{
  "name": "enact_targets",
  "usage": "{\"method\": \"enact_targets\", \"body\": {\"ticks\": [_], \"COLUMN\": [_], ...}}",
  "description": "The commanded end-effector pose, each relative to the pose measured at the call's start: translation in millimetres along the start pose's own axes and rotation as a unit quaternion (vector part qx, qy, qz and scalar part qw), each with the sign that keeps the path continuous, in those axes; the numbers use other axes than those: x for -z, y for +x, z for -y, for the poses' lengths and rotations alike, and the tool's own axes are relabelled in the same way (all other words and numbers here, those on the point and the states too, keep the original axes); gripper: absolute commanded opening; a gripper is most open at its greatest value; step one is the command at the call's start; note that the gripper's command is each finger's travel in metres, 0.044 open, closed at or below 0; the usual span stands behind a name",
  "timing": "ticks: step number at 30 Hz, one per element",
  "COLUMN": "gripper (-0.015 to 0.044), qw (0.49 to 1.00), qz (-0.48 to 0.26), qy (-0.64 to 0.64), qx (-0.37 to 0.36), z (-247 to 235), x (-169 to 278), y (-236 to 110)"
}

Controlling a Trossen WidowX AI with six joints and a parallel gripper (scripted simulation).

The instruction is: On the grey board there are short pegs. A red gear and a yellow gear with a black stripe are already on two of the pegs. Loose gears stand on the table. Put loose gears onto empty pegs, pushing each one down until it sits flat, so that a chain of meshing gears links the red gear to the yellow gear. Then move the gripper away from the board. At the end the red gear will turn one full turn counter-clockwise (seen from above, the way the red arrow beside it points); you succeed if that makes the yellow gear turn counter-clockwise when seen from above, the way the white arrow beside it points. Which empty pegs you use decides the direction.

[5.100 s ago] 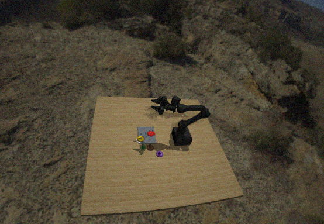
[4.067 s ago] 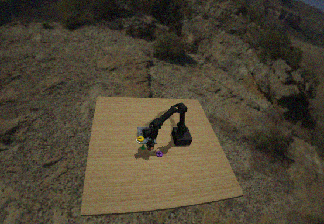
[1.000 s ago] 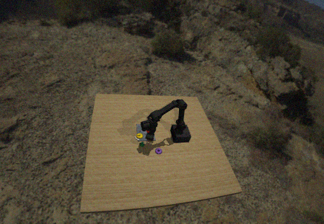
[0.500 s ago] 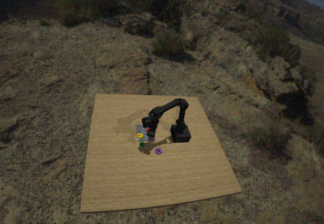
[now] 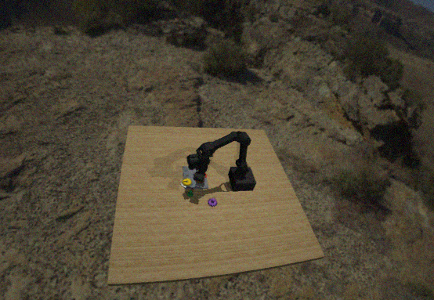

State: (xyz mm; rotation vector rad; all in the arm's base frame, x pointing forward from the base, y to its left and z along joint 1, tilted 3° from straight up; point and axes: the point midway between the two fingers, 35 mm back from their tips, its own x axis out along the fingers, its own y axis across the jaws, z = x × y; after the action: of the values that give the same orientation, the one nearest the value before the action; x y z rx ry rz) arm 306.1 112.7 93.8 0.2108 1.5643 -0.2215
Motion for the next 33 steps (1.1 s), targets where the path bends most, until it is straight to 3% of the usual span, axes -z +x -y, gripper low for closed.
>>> {"method": "enact_targets", "body": {"ticks": [1,33], "gripper": [0.0000,0.0000], "qw": [1.000,1.000], "qz": [0.000,0.001], "qy": [-0.002,-0.002], "qx": [0.002,0.005], "z": [7.8,75.9], "x": [-6.2,-45.7], "y": [7.3,58.0]}}
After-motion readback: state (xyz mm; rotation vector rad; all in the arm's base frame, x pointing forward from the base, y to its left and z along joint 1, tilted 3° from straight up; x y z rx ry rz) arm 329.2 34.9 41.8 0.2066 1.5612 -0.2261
